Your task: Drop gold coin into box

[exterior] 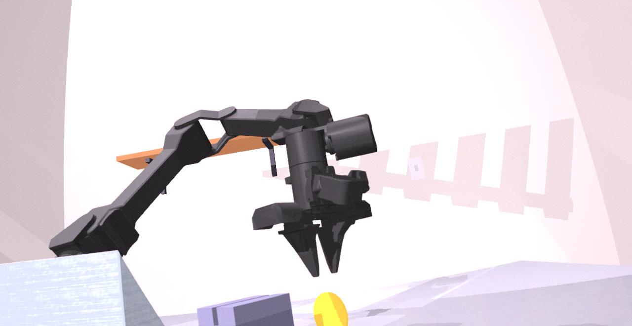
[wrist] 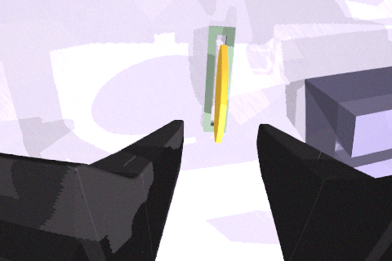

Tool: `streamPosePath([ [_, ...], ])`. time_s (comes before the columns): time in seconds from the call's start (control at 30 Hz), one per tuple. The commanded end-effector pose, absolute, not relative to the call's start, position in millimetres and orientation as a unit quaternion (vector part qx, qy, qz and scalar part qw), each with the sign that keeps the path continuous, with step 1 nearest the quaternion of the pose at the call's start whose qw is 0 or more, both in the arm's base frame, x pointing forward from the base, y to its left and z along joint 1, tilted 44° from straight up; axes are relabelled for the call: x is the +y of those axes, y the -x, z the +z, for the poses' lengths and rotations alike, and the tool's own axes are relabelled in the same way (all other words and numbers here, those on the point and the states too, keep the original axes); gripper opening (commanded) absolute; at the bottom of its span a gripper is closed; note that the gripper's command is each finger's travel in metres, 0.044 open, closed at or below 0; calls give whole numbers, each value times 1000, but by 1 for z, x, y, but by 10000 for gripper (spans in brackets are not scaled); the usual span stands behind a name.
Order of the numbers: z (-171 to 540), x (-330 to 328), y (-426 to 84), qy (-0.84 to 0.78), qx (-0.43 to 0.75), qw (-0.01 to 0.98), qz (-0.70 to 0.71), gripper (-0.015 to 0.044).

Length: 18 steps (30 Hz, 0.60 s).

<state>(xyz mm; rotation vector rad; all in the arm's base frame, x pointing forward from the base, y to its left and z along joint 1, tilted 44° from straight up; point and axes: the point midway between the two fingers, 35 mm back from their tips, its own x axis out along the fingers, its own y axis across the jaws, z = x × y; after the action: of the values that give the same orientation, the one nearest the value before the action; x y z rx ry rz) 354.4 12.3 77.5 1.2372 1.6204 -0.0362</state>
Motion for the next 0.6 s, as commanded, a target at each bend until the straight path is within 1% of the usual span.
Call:
streamPosePath([
  [0.0, 71, 16, -353, -521, 678, 518, -17, 161],
  [0.57, 52, 33, -357, -521, 678, 519, -18, 161],
])
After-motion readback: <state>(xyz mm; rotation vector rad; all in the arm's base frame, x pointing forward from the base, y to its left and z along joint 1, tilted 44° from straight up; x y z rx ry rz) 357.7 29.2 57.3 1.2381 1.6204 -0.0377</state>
